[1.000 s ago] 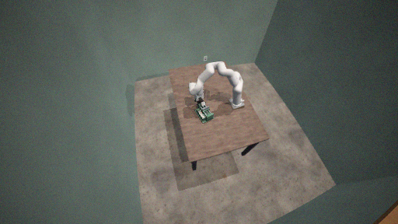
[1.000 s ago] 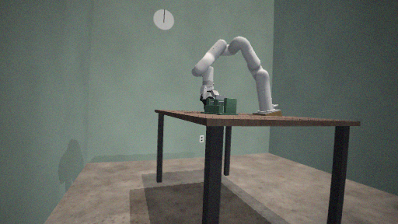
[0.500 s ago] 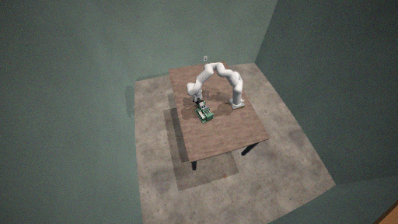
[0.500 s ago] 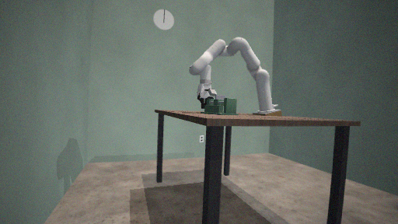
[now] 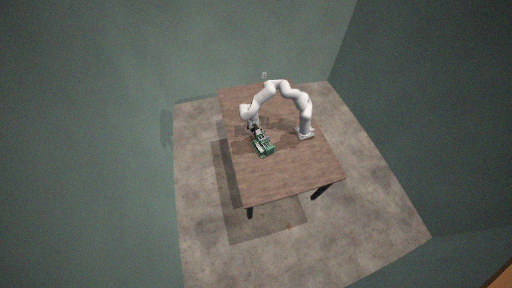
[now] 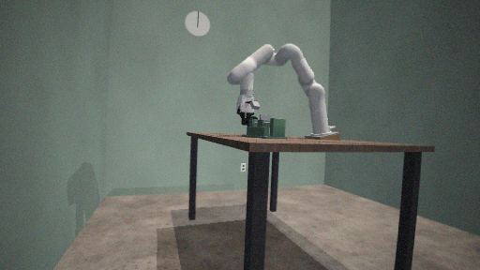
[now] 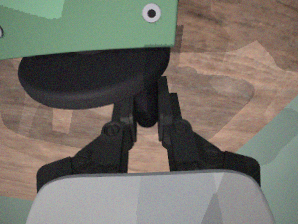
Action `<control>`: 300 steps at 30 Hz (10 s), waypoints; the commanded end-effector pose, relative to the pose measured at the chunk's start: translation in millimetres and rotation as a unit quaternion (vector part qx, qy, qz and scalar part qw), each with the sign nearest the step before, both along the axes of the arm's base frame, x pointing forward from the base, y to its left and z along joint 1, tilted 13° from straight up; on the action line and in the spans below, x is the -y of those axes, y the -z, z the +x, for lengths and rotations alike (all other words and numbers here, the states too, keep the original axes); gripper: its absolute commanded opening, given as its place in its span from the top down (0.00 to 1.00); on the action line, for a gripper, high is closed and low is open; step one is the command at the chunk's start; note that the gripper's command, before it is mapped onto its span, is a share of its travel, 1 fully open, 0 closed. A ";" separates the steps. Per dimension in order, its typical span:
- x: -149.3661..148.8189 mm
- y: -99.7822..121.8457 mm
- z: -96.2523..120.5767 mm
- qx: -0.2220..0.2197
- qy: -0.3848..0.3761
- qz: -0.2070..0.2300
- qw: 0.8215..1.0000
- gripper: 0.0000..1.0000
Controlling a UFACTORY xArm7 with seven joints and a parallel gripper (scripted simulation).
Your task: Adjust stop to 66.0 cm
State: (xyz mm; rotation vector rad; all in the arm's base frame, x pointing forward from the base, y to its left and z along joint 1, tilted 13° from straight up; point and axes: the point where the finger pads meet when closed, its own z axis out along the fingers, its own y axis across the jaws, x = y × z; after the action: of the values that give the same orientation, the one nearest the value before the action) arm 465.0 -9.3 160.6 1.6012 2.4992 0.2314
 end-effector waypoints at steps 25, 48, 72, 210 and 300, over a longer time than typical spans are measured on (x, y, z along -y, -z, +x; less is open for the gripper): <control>19.2 -6.9 -42.3 0.000 0.000 0.000 1.000 0.94; 21.6 37.5 -41.6 0.000 0.000 0.000 1.000 0.94; 5.2 38.9 -5.1 0.000 0.000 0.000 1.000 0.94; 5.3 -12.2 -12.1 0.000 0.000 0.000 1.000 0.94; 16.5 44.7 -29.3 0.000 0.000 0.000 1.000 0.94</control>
State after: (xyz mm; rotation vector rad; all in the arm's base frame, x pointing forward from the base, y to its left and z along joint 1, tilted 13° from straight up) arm 433.3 -26.3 115.2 1.6039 2.5012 0.2283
